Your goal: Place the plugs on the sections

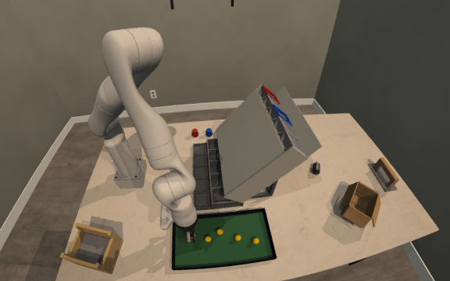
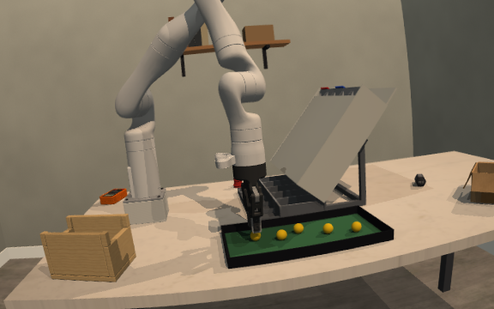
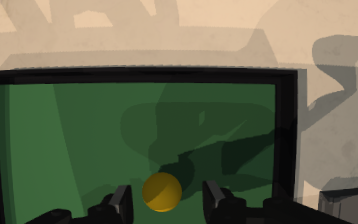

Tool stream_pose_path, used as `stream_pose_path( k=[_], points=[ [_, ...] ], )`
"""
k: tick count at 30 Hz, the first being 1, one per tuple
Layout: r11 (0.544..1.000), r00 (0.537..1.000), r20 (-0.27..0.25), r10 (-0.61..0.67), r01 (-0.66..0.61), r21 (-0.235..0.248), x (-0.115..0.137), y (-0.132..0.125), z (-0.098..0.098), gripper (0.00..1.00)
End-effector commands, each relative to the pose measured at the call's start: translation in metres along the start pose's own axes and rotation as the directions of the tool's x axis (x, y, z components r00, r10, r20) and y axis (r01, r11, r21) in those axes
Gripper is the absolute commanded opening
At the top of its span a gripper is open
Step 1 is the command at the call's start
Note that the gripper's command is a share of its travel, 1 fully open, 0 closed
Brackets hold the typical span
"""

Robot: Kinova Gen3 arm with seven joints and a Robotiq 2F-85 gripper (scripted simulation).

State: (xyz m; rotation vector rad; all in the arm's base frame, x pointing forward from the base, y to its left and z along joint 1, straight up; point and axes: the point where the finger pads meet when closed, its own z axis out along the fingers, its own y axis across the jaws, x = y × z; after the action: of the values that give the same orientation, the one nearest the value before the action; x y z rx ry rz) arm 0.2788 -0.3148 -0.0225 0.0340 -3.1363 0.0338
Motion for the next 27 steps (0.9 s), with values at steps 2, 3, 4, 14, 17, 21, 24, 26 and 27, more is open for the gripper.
stream_pose_path(
  k=[2, 3, 4, 14, 17, 21, 24, 26, 27],
  points=[
    [1.0, 1.0, -0.001, 0.001, -0.001, -0.001, 0.0, -0.001, 0.0, 0.5],
    [1.0, 1.0, -0.001, 0.001, -0.001, -0.001, 0.0, -0.001, 0.0, 0.5],
    [1.0, 1.0, -0.001, 0.001, -0.001, -0.001, 0.0, -0.001, 0.0, 0.5],
    [1.0, 1.0, 0.001, 0.0, 0.0, 0.001, 0.0, -0.001, 0.007, 0.5],
    [1.0, 1.0, 0.001, 0.0, 0.0, 0.001, 0.0, -0.001, 0.007, 0.5],
    [1.0, 1.0, 0.001, 0.0, 0.0, 0.001, 0.0, -0.001, 0.007, 0.5],
    [1.0, 1.0, 0.001, 0.0, 0.0, 0.001, 0.0, -0.001, 0.007, 0.5],
    [1.0, 1.0, 0.001, 0.0, 0.0, 0.001, 0.0, -0.001, 0.007, 0.5],
    [1.0, 1.0, -0.001, 0.002, -0.002, -0.001, 0.0, -0.001, 0.014, 0.5]
  ],
)
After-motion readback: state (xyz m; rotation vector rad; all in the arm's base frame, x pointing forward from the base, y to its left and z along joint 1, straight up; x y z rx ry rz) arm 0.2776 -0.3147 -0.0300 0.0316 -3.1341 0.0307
